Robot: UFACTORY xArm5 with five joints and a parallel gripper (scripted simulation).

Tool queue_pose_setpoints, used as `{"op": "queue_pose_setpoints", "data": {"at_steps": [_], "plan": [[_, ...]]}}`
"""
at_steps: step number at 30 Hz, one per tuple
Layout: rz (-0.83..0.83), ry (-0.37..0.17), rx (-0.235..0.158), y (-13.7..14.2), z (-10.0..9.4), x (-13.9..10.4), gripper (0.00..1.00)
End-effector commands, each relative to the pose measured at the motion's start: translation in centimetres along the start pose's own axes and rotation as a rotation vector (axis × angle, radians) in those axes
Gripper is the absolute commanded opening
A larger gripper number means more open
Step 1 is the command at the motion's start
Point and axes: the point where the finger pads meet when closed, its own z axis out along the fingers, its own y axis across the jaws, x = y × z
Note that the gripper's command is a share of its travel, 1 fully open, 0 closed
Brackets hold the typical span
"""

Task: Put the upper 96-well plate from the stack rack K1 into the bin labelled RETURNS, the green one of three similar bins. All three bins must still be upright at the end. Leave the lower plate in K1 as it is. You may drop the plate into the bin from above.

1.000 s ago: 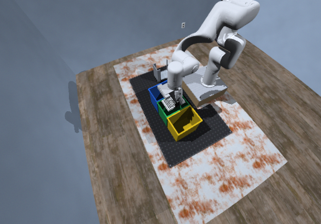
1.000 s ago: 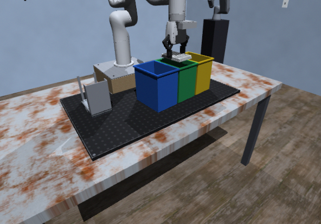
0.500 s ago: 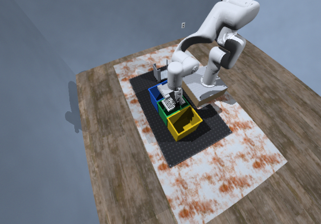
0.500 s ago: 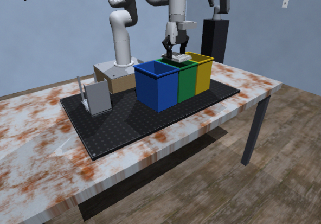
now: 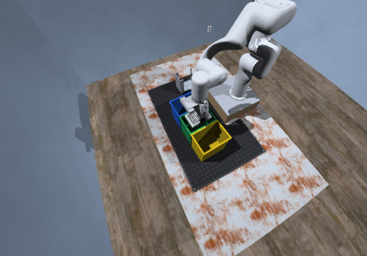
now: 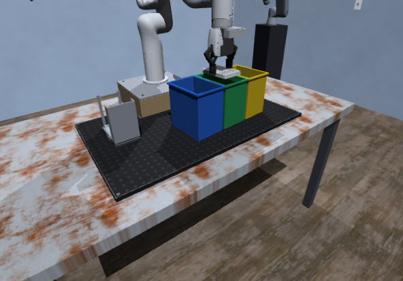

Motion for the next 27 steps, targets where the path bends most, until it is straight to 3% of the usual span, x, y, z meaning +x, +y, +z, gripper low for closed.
{"op": "queue_pose_setpoints", "data": {"at_steps": [1,22,23,27], "plan": [[0.000,0.004,0.001,-0.02,-0.07,0.12,0.00],[0.000,0.004,0.001,-0.02,0.25,0.12,0.00],[0.000,0.004,0.001,-0.02,0.32,0.12,1.00],[0.000,0.004,0.001,-0.02,0.33,0.12,1.00]]}}
